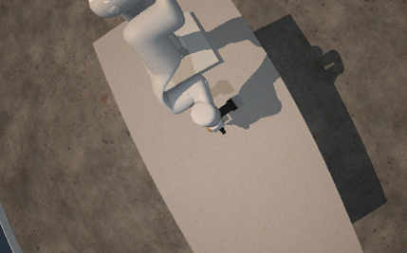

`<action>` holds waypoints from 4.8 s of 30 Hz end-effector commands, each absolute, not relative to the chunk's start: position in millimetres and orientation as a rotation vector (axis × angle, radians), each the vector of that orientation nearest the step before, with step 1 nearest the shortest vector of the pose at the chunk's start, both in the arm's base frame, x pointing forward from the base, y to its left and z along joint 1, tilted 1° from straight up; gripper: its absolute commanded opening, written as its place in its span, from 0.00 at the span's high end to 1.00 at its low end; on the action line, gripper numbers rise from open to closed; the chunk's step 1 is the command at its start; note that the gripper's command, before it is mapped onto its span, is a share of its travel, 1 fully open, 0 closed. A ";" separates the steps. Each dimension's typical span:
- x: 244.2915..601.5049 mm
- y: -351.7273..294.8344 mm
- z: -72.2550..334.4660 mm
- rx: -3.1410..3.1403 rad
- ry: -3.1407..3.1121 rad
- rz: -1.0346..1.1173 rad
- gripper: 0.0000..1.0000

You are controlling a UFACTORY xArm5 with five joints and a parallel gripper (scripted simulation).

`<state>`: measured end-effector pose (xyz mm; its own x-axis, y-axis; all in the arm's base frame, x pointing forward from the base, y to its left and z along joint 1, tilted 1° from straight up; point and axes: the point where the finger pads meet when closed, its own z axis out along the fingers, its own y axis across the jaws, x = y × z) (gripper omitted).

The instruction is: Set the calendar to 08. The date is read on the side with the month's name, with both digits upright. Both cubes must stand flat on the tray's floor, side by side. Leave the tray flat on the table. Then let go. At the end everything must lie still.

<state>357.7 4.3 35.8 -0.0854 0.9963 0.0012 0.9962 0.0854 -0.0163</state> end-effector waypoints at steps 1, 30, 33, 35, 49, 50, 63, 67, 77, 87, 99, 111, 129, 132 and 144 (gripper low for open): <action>358.9 4.3 36.7 -2.118 -2.307 0.014 0.51; 358.9 4.3 36.2 -2.118 -2.307 0.014 0.51; 358.9 4.3 35.7 -2.118 -2.307 0.014 0.51; 358.8 4.3 34.3 -2.118 -2.307 0.014 0.51; 358.4 4.3 14.5 -2.118 -2.307 0.014 0.51; 358.4 4.3 14.5 -2.118 -2.307 0.014 0.51; 358.2 4.3 8.6 -2.118 -2.307 0.014 0.51; 358.2 4.3 8.6 -2.118 -2.307 0.014 0.51; 358.2 4.3 8.6 -2.118 -2.307 0.014 0.51; 358.2 4.3 8.6 -2.118 -2.307 0.014 0.51; 358.2 4.3 8.6 -2.118 -2.307 0.014 0.71; 358.2 4.3 8.6 -2.118 -2.307 0.014 0.71; 358.2 4.3 8.6 -2.118 -2.307 0.014 0.71; 358.3 4.4 12.1 -2.118 -2.307 0.014 0.71; 359.3 4.5 73.0 -2.118 -2.307 0.014 0.71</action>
<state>358.4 4.5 42.3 -0.0854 0.9963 0.0011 0.9962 0.0854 -0.0147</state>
